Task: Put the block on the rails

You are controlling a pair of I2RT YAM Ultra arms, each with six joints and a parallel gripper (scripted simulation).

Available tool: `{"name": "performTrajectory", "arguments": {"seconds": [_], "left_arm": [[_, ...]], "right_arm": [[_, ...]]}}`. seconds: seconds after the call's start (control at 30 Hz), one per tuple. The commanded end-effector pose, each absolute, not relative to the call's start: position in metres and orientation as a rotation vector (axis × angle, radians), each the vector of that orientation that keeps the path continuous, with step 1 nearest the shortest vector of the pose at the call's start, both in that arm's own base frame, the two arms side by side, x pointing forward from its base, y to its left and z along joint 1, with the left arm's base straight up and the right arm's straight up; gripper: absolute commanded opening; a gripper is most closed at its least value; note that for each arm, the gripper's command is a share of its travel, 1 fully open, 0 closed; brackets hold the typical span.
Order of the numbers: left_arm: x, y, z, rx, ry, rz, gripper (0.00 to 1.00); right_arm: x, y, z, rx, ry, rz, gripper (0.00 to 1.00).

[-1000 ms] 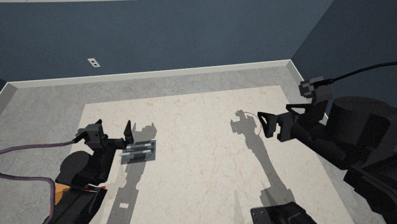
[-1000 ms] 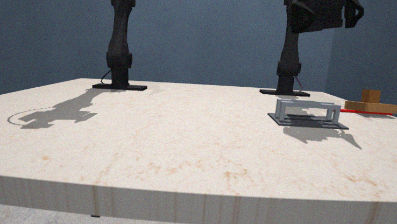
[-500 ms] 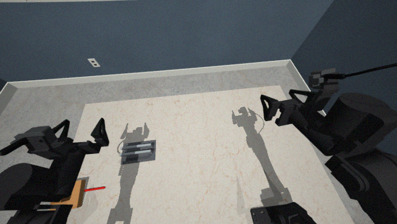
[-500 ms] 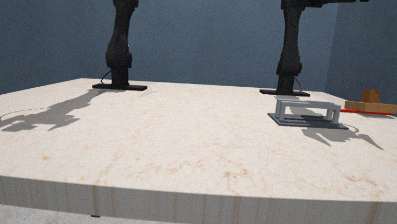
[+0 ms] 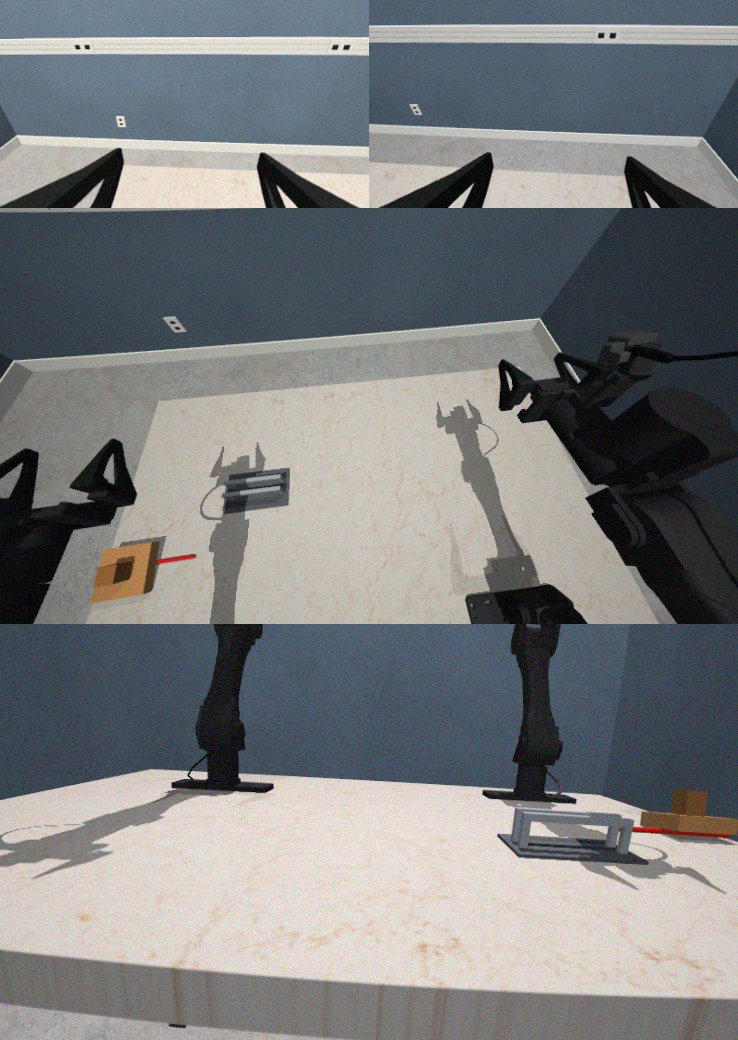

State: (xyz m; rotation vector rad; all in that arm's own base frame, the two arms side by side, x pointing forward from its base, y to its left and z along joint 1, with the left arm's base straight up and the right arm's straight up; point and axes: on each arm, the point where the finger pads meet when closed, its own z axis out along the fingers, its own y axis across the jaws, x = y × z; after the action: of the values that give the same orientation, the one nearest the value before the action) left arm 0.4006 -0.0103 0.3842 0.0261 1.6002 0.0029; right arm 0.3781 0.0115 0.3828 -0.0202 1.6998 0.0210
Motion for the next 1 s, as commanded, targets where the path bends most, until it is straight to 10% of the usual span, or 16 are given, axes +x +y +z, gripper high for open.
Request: {"name": "performTrajectory", "arguments": {"seconds": [0.0, 0.87, 0.9, 0.97], "left_arm": [[0.374, -0.001, 0.417, 0.002, 1.579, -0.033, 1.00], [0.381, 0.001, 0.419, 0.005, 1.523, 0.015, 1.00], [0.379, 0.003, 0.425, -0.004, 1.509, 0.015, 0.31], [0.379, 0.001, 0.433, 0.004, 1.494, 0.016, 0.31]], "right_arm": [[0.385, 0.002, 0.421, -0.017, 1.503, 0.008, 1.00], [0.372, 0.005, 0.442, -0.011, 1.484, -0.005, 1.00], [0.375, 0.002, 0.438, -0.005, 1.498, -0.006, 1.00], [0.371, -0.006, 0.446, 0.010, 1.480, -0.028, 1.00]]}}
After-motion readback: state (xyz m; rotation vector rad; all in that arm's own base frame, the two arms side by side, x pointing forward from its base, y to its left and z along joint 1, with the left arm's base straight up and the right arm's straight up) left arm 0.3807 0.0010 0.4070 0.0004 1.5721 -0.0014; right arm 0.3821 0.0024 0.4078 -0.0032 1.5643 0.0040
